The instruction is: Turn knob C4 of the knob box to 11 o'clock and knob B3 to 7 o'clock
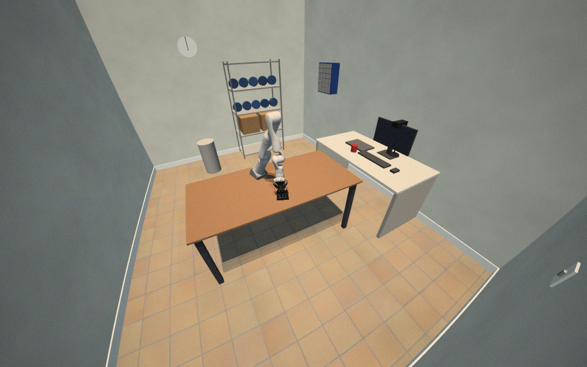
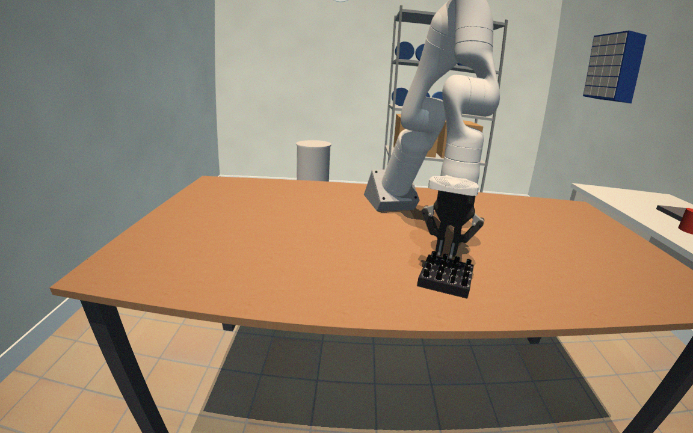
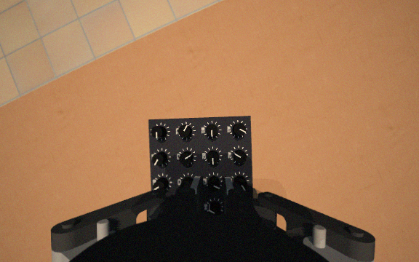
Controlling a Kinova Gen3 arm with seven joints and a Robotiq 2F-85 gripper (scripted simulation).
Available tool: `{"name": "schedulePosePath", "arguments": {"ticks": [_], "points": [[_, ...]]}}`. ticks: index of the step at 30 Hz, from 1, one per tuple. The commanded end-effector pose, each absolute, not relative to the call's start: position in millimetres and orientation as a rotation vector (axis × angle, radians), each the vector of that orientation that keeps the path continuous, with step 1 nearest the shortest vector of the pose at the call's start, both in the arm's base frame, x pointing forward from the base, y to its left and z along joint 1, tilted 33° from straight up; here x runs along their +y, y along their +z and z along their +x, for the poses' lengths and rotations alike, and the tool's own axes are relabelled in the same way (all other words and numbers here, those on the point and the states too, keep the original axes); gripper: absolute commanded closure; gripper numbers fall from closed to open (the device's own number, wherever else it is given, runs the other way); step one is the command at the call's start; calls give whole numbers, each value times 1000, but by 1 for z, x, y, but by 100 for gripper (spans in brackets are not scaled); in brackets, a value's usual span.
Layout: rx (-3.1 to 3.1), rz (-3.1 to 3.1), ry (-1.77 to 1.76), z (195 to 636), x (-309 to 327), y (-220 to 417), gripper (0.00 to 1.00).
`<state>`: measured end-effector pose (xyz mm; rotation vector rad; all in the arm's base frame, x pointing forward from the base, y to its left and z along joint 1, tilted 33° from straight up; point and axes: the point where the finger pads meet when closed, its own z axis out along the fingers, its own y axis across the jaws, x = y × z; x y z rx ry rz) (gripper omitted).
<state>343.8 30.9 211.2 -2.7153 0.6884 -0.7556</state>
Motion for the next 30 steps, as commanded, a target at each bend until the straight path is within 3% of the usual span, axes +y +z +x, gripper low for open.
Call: {"name": "schedulePosePath", "arguments": {"ticks": [1,30], "points": [[687,-2720,-745,344,32,207,81],[687,-2720,-745,346,32,204,81]]}}
